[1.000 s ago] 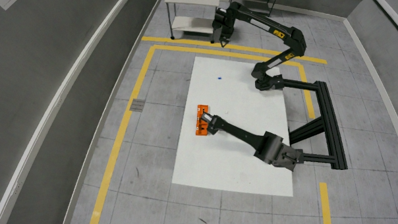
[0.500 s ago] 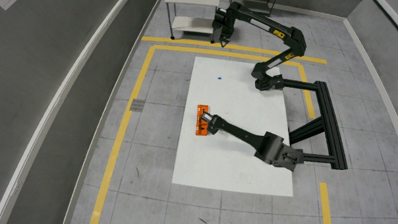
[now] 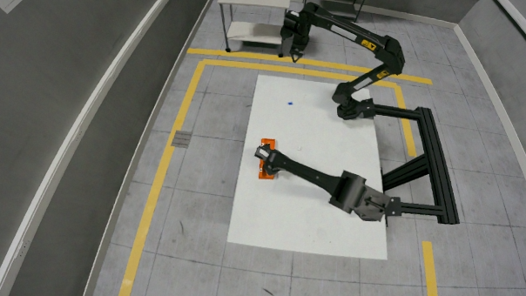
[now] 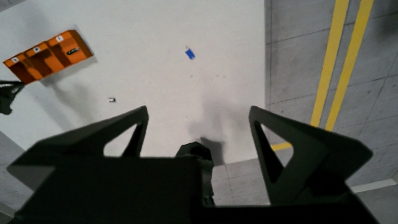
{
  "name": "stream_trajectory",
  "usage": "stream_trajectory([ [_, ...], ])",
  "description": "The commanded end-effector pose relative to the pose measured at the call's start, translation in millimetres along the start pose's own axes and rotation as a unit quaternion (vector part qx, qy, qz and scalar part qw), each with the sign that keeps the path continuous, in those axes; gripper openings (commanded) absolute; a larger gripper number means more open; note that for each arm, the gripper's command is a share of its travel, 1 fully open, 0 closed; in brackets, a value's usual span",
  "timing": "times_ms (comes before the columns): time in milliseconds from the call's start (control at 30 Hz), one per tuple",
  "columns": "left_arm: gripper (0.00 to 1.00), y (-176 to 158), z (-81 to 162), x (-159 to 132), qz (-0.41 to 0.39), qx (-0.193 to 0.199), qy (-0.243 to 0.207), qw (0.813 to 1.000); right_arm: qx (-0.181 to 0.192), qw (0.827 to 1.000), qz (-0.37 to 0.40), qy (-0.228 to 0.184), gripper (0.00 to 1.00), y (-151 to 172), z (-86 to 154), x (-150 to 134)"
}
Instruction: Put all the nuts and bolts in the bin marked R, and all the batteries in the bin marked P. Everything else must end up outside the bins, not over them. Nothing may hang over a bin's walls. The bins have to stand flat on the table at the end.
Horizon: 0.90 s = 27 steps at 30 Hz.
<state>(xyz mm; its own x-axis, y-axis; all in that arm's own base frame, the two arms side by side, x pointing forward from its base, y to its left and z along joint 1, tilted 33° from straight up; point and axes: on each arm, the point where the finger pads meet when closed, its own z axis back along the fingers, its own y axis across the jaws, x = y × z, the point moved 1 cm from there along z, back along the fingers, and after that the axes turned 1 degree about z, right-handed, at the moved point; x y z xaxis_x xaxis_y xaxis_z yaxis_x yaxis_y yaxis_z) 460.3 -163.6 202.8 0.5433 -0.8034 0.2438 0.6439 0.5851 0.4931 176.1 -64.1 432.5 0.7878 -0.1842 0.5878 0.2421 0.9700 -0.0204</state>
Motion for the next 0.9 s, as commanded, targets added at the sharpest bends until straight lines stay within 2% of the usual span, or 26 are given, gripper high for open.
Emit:
stream_trajectory([
  [0, 0.11, 30, 2, 21, -0.078, 0.003, -0.004, 0.997, 0.0, 1.0, 0.006, -0.019, 1.0, 3, 18, 12],
  [133, 0.11, 32, 3, 25, -0.128, 0.005, -0.005, 0.992, 0.0, 1.0, 0.006, -0.019, 1.0, 3, 18, 12],
  [167, 0.11, 19, -1, 15, -0.141, 0.002, -0.003, 0.99, 0.0, 1.0, 0.006, -0.019, 1.0, 3, 18, 12],
  [267, 0.11, 17, 3, 12, -0.153, 0.003, -0.004, 0.988, 0.0, 1.0, 0.006, -0.019, 1.0, 3, 18, 12],
  [300, 0.11, 31, 13, 29, -0.186, 0.006, -0.007, 0.983, 0.0, 1.0, 0.006, -0.019, 1.0, 3, 18, 12],
  [433, 0.11, 33, 9, 35, -0.238, 0.009, -0.009, 0.971, 0.0, 1.0, 0.006, -0.019, 1.0, 3, 18, 12],
  [467, 0.11, 19, 0, 18, -0.252, 0.001, -0.003, 0.968, 0.0, 1.0, 0.006, -0.019, 1.0, 3, 18, 12],
  [567, 0.11, 18, 3, 19, -0.287, 0.004, -0.009, 0.958, 0.0, 1.0, 0.006, -0.019, 1.0, 3, 18, 12],
  [733, 0.11, 26, 12, 25, -0.288, 0.012, -0.016, 0.957, 0.0, 1.0, 0.006, -0.019, 1.0, 3, 18, 12],
  [867, 0.11, 26, 6, 22, -0.284, 0.007, -0.009, 0.959, 0.0, 1.0, 0.006, -0.019, 1.0, 3, 18, 12],
])
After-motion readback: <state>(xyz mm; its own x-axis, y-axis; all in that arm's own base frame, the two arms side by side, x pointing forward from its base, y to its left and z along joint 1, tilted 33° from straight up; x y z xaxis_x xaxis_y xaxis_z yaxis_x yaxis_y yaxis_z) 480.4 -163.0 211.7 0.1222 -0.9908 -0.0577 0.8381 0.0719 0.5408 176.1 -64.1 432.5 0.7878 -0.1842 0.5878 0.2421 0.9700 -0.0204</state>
